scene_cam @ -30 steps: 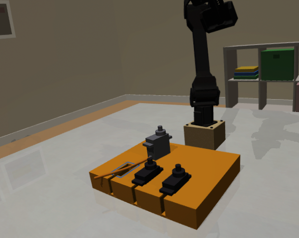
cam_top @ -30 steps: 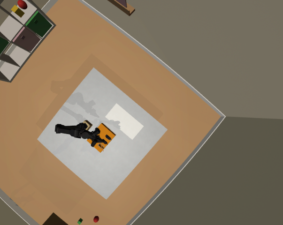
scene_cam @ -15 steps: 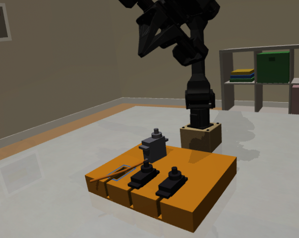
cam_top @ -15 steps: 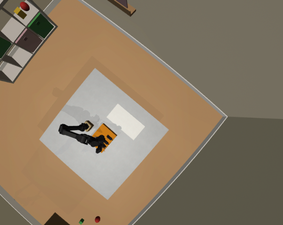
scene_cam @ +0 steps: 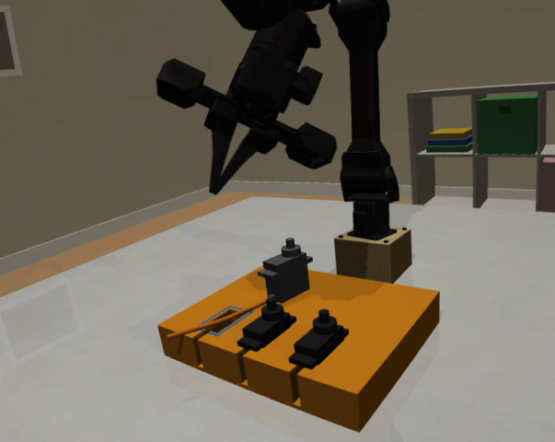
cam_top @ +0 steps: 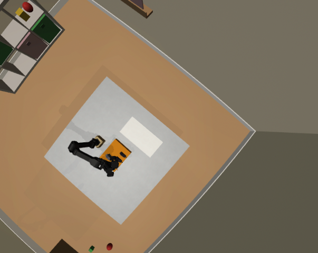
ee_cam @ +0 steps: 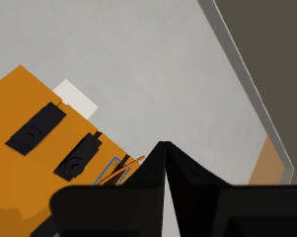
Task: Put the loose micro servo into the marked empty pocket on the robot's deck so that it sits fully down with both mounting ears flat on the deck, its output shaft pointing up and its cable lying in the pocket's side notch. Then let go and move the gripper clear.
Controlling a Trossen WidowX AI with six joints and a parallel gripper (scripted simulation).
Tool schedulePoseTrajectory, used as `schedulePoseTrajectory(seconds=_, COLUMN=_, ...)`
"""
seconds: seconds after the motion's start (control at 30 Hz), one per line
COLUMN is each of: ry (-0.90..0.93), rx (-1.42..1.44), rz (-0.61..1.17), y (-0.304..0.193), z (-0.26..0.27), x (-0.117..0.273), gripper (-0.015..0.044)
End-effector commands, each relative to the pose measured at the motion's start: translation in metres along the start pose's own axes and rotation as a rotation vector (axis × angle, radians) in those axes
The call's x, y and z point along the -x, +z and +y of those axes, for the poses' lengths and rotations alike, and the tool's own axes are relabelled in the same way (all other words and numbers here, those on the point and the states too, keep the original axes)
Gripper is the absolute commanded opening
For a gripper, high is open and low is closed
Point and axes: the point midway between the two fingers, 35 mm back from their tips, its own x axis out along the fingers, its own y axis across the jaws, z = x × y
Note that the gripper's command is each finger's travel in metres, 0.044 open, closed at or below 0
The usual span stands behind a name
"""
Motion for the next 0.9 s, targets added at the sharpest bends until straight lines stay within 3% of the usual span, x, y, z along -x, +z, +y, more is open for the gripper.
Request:
schedulePoseTrajectory(seconds=0.0, ry=0.072, rx=-0.099, rz=0.076, y=-0.026, z=0.005, x=-0.021, gripper=0.0)
schedulePoseTrajectory(seconds=0.87, ry=0.387, rx=-0.751, rz=0.478, y=-0.166, z=0.039, x=-0.082, gripper=0.0)
